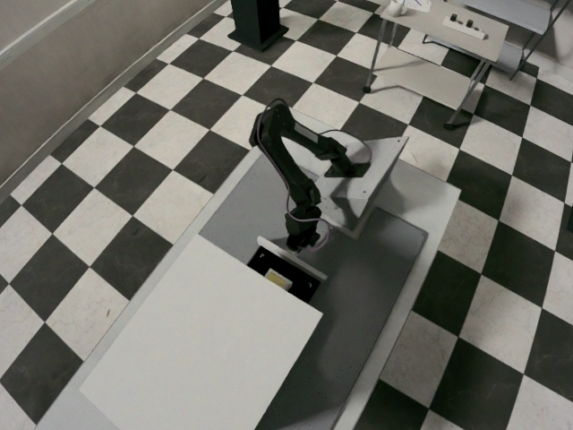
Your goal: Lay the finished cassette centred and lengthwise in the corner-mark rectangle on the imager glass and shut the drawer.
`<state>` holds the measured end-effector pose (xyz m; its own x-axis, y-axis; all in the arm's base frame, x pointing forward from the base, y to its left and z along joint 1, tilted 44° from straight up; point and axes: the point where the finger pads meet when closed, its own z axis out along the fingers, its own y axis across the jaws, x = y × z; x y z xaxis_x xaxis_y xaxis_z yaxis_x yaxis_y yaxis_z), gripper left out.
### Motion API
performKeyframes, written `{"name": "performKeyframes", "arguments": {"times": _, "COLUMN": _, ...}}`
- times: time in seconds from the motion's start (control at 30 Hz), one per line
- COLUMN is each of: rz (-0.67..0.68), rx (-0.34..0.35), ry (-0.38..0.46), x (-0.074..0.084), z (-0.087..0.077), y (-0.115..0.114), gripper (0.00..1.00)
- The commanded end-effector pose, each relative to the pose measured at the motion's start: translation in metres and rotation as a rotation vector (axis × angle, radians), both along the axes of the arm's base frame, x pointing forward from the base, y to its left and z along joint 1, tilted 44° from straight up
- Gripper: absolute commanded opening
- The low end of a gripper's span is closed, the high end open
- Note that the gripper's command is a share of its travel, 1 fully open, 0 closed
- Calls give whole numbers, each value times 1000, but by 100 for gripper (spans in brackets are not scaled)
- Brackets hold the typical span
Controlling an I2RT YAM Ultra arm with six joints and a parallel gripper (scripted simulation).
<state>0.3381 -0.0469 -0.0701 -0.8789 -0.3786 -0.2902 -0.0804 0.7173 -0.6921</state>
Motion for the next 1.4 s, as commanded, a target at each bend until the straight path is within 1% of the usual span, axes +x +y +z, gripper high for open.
{"name": "performKeyframes", "arguments": {"times": 0.0, "rz": 28, "rx": 17, "ry": -60, "x": 27, "z": 2, "y": 5, "gripper": 0}}
{"name": "performKeyframes", "arguments": {"times": 0.87, "rz": 28, "rx": 17, "ry": -60, "x": 59, "z": 1, "y": 6, "gripper": 0}}
{"name": "performKeyframes", "arguments": {"times": 1.37, "rz": 32, "rx": 17, "ry": -60, "x": 60, "z": 1, "y": 7, "gripper": 0}}
